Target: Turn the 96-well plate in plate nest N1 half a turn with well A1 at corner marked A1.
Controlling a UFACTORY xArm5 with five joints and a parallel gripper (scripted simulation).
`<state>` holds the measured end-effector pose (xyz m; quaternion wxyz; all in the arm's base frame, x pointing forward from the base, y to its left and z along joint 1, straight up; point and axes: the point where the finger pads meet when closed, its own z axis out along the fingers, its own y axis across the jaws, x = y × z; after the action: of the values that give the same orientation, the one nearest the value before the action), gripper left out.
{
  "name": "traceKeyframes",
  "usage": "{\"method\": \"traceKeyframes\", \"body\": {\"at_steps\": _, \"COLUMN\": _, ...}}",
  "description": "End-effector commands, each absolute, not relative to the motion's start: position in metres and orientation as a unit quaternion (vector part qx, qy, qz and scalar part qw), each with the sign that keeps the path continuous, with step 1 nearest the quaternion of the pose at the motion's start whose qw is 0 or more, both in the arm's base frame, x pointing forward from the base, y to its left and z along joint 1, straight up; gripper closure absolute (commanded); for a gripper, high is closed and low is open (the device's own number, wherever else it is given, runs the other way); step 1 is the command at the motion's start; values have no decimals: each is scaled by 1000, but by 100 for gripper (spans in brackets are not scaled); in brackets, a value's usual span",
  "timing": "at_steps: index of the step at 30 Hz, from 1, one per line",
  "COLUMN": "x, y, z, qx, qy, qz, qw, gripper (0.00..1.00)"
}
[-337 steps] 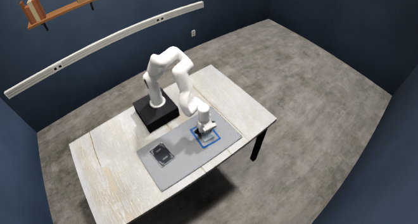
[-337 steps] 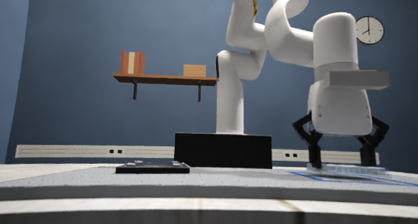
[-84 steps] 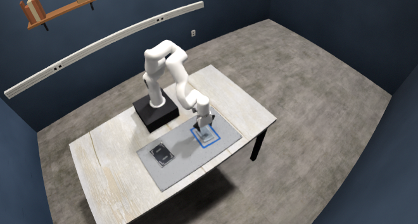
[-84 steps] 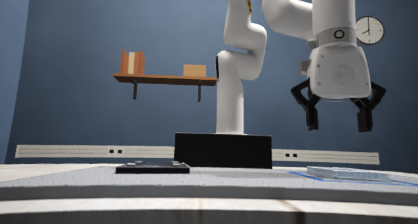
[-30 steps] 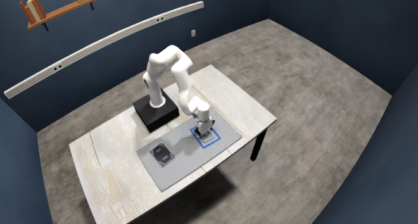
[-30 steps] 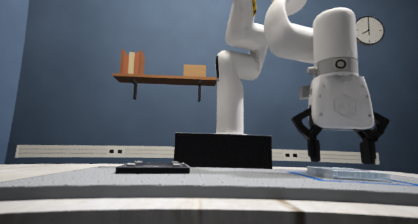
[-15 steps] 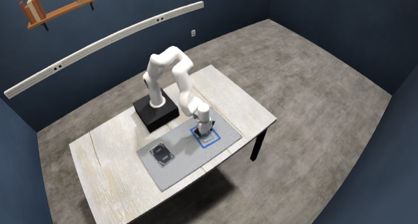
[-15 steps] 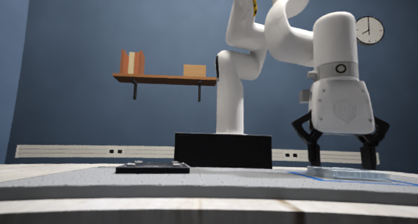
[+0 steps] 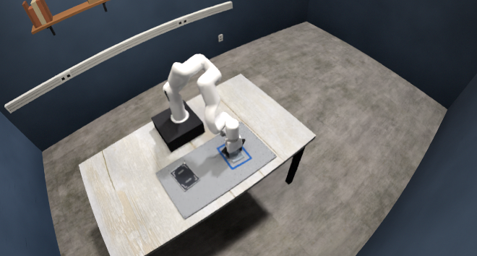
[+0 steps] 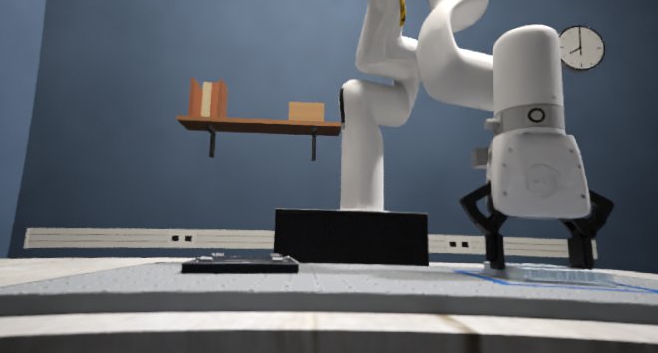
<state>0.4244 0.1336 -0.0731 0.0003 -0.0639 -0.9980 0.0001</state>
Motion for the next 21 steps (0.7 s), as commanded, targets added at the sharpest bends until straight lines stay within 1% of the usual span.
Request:
{"method": "traceKeyframes", "body": {"at_steps": 1, "x": 426, "y": 134, "z": -72, "qx": -64, "qy": -998, "qz": -3, "qw": -1, "gripper": 0}}
{"method": "traceKeyframes", "body": {"at_steps": 14, "x": 426, "y": 134, "z": -72, "qx": -64, "qy": -998, "qz": -3, "qw": -1, "gripper": 0}}
{"method": "traceKeyframes", "body": {"at_steps": 15, "x": 426, "y": 134, "z": -71, "qx": -64, "qy": -998, "qz": -3, "qw": -1, "gripper": 100}}
{"method": "traceKeyframes", "body": {"at_steps": 21, "x": 426, "y": 134, "z": -71, "qx": -64, "qy": -998, "qz": -3, "qw": -1, "gripper": 100}}
